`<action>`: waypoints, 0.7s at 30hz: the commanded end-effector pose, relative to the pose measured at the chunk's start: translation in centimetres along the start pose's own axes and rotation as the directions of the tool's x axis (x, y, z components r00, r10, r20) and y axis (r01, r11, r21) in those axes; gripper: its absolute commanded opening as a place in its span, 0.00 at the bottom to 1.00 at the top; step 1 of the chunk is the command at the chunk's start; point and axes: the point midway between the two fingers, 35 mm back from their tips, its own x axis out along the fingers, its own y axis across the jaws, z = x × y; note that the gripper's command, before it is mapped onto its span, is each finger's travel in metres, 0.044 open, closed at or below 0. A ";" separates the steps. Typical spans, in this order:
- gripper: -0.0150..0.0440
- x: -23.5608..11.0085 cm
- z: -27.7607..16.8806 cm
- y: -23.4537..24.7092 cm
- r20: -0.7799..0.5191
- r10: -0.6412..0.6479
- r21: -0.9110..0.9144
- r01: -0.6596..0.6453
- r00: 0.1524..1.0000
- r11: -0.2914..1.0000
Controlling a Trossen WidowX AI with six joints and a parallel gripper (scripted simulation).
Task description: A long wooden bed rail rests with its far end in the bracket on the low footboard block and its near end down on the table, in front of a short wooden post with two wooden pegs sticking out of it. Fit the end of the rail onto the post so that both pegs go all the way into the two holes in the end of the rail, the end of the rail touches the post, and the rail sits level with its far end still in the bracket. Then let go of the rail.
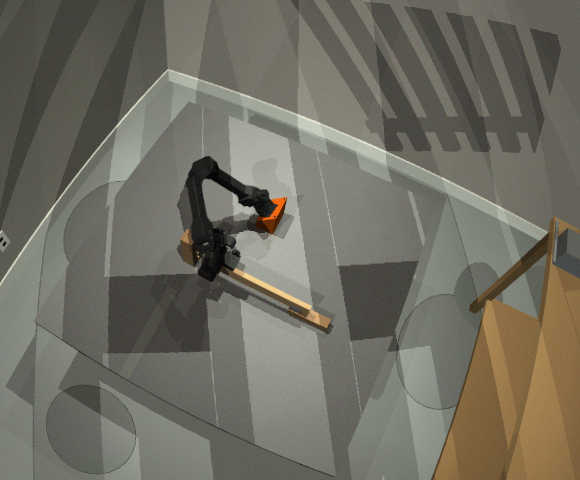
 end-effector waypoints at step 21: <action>0.25 0.1 -0.8 -0.1 -0.003 -0.003 -0.003 0.003 1.000 1.000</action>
